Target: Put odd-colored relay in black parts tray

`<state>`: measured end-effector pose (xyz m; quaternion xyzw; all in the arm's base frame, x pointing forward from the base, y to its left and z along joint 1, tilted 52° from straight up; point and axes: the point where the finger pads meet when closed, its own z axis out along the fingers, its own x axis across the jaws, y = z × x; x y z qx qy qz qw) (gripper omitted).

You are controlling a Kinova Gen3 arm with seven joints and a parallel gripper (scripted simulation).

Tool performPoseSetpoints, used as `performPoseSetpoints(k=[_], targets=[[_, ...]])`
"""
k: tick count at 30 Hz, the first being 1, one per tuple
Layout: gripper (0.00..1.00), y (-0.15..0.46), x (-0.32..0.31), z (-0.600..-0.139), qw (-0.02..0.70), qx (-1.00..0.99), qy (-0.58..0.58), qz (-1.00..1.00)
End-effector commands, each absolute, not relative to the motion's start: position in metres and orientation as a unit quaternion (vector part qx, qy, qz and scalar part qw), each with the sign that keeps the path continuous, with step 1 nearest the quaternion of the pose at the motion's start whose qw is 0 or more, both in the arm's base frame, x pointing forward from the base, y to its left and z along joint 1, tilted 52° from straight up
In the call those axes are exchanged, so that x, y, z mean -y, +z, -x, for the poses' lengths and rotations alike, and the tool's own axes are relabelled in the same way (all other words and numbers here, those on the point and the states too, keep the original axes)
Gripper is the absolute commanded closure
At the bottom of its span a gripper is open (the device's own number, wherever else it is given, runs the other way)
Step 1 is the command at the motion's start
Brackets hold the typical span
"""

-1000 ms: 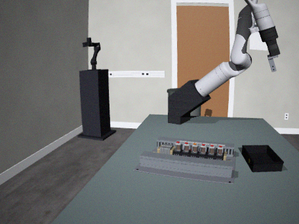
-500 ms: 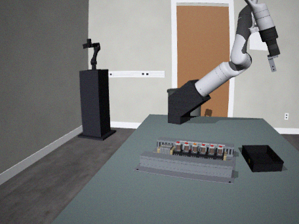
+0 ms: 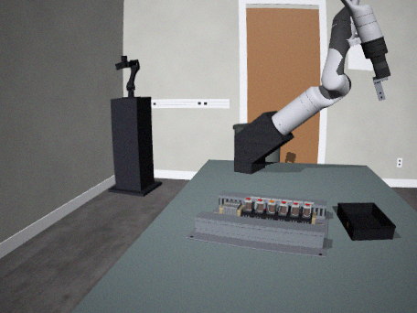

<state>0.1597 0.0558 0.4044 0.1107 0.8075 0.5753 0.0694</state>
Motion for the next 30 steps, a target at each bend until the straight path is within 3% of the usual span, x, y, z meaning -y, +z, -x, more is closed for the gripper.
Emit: performPoseSetpoints(k=[1,30], targets=[[0.02,0.405,-0.055,-0.160,0.070,-0.807,0.576,-0.111],[0.02,0.395,-0.038,-0.201,0.084,-0.807,0.573,-0.115]])
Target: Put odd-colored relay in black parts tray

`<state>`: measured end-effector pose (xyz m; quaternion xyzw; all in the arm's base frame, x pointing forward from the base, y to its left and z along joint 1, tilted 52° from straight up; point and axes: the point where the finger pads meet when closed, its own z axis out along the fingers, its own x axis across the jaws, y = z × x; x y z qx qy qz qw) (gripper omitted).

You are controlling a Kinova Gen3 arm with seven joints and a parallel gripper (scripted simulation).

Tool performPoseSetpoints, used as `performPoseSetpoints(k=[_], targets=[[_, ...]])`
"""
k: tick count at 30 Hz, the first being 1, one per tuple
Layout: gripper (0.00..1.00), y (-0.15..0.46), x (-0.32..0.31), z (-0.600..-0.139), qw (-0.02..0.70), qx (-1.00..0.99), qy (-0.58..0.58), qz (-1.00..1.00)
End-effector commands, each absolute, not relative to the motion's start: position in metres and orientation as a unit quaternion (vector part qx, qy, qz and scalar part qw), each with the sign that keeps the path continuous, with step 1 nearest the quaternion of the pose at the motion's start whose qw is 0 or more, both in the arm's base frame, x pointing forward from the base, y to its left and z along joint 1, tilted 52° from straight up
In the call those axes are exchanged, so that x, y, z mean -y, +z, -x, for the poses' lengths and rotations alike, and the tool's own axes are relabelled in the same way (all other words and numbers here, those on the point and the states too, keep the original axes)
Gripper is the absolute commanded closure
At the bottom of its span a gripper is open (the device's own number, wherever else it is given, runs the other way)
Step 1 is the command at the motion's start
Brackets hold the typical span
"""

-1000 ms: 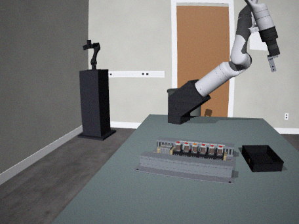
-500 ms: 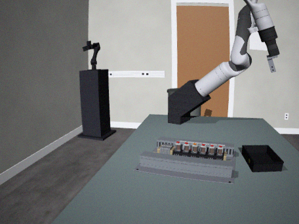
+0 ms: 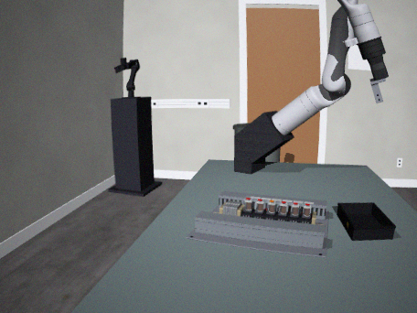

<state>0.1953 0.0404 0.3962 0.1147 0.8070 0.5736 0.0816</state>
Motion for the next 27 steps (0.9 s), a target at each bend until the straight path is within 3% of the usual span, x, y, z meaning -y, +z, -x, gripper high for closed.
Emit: performPoseSetpoints(k=[1,27], targets=[[0.02,0.394,-0.037,-0.203,0.084,-0.807,0.573,-0.116],[0.02,0.363,-0.014,-0.280,0.104,-0.814,0.557,-0.126]])
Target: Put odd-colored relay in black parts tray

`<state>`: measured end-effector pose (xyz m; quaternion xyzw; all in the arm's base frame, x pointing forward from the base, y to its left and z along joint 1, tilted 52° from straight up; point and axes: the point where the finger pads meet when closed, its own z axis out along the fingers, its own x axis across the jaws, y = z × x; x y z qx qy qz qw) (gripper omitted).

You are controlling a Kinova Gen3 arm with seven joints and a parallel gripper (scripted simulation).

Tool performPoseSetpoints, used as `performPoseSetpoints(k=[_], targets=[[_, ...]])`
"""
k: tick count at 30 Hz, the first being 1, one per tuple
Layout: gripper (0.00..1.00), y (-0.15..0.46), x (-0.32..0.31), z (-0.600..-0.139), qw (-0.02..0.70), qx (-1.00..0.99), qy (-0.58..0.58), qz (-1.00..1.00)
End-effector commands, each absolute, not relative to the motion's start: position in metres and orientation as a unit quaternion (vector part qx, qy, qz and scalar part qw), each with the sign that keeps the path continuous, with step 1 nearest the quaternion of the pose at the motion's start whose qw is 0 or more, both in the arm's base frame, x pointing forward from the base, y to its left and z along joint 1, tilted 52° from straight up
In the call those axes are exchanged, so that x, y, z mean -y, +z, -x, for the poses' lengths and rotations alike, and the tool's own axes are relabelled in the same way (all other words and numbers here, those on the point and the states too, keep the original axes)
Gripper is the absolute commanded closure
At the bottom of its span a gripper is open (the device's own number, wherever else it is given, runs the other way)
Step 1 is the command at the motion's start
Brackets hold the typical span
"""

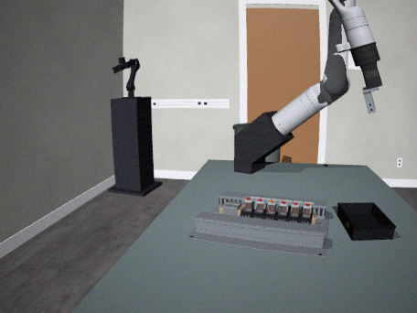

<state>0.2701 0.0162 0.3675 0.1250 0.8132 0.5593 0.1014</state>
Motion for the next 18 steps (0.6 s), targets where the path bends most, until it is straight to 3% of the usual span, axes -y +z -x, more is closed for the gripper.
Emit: performPoseSetpoints(k=[1,18], targets=[[0.02,0.361,-0.013,-0.284,0.105,-0.815,0.556,-0.127],[0.02,0.323,-0.001,-0.346,0.118,-0.830,0.529,-0.133]])
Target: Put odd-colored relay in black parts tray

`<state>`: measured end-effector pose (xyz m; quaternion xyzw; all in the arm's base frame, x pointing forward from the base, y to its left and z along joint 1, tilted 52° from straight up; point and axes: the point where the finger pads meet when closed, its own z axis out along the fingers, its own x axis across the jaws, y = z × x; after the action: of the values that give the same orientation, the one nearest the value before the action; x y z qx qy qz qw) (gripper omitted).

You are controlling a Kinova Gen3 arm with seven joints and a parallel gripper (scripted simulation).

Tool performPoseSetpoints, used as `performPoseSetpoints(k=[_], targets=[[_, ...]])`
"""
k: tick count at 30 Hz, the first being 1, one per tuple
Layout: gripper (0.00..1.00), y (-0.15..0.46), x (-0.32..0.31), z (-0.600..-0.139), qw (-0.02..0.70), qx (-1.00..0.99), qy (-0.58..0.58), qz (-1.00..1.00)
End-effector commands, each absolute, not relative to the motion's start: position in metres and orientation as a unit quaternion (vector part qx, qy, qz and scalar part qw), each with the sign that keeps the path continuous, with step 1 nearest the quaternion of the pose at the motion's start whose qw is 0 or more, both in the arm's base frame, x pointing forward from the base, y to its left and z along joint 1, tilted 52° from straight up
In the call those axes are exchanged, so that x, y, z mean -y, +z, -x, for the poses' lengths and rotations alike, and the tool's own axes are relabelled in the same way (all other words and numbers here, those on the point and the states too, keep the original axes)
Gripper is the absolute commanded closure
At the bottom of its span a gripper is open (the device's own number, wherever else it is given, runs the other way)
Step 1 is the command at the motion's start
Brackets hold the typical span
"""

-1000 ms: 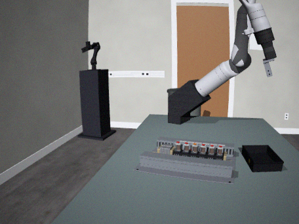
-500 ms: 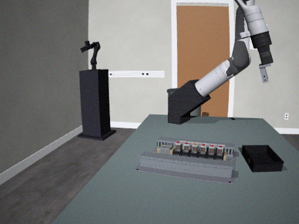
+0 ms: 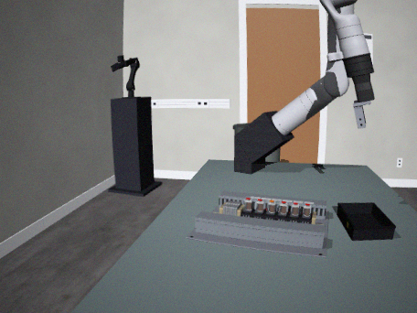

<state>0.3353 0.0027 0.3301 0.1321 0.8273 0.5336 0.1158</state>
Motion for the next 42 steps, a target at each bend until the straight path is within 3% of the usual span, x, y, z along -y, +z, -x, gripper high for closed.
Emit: performPoseSetpoints(k=[1,42], targets=[[0.02,0.320,0.000,-0.350,0.119,-0.831,0.527,-0.133],[0.02,0.226,0.008,-0.463,0.149,-0.879,0.437,-0.121]])
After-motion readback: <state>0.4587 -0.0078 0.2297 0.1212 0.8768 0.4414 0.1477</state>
